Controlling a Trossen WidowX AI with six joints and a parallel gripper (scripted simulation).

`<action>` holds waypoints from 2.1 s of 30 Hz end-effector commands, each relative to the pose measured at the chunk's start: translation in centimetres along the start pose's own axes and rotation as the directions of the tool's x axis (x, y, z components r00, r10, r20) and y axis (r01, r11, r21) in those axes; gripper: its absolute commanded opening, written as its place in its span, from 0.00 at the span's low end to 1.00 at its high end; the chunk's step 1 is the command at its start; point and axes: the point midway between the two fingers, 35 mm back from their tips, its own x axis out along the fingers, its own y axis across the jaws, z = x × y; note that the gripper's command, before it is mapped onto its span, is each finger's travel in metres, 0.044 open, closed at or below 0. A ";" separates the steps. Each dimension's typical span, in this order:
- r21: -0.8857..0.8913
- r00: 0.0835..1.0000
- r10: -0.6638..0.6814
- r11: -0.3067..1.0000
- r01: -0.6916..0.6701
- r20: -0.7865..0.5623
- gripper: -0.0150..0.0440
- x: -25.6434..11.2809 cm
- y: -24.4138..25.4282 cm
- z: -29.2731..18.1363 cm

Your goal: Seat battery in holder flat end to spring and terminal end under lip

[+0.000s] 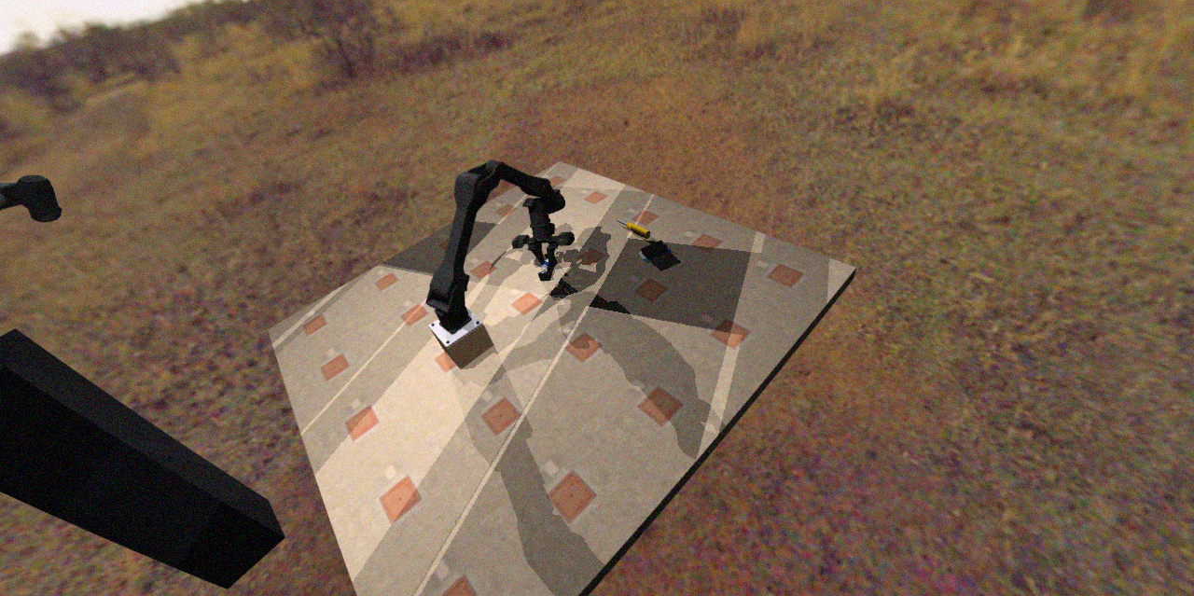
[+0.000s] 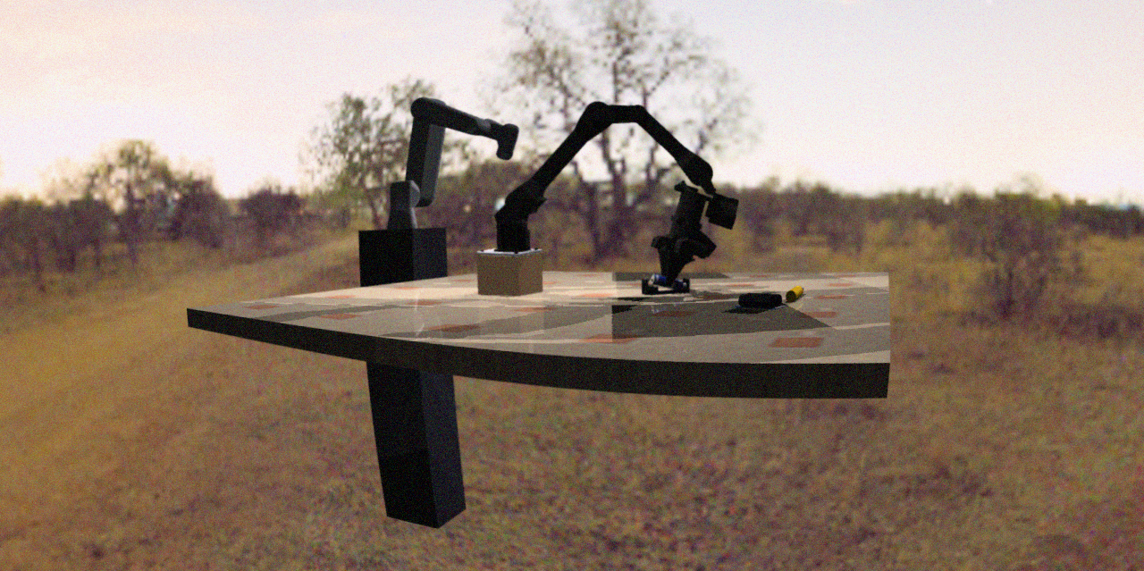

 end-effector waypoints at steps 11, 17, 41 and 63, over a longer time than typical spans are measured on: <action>-0.004 0.996 0.004 1.000 -0.004 0.090 0.36 0.2 0.0 0.4; -0.006 0.993 0.004 1.000 -0.004 0.116 0.36 0.3 0.0 0.2; -0.012 0.984 0.001 1.000 0.001 0.179 0.36 0.7 0.0 -0.3; -0.014 0.984 -0.005 1.000 0.008 0.177 0.36 1.2 0.1 -1.4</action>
